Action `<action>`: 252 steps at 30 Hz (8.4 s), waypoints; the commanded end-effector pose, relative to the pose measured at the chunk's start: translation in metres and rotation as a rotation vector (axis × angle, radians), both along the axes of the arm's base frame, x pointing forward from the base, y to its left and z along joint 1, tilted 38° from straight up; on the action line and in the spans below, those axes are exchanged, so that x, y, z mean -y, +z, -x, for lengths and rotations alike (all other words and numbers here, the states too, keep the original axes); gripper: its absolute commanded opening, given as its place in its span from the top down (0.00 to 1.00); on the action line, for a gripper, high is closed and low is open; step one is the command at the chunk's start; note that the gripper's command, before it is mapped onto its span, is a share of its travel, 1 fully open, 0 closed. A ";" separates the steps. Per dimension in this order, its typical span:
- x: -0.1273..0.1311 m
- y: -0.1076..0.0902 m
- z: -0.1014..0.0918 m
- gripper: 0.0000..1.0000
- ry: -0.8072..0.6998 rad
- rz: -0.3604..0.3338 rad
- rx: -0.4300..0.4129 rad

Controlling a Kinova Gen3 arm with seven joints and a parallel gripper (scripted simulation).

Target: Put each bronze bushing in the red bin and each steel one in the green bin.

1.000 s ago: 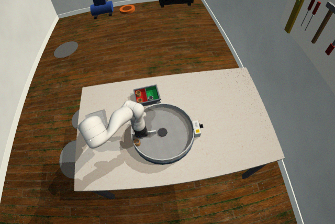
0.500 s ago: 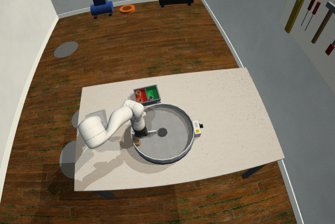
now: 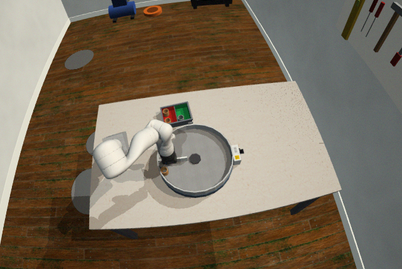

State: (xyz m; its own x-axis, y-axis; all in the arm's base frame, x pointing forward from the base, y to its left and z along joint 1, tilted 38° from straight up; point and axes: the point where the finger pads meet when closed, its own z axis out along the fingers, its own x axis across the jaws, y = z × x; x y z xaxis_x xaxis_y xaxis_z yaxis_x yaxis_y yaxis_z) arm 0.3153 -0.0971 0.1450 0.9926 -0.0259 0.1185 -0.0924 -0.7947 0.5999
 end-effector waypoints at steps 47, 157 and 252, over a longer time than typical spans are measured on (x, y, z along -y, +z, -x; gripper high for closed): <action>-0.072 0.002 -0.016 1.00 0.003 0.000 0.001; -0.345 -0.192 -0.124 1.00 0.007 -0.003 -0.004; -0.285 -0.273 -0.127 1.00 0.007 -0.003 -0.009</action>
State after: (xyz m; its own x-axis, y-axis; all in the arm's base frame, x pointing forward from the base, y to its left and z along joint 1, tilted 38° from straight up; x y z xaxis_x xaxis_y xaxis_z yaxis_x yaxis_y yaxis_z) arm 0.4405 0.1891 -0.1256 0.9942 -0.0204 0.1054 -0.0799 -0.7962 0.5997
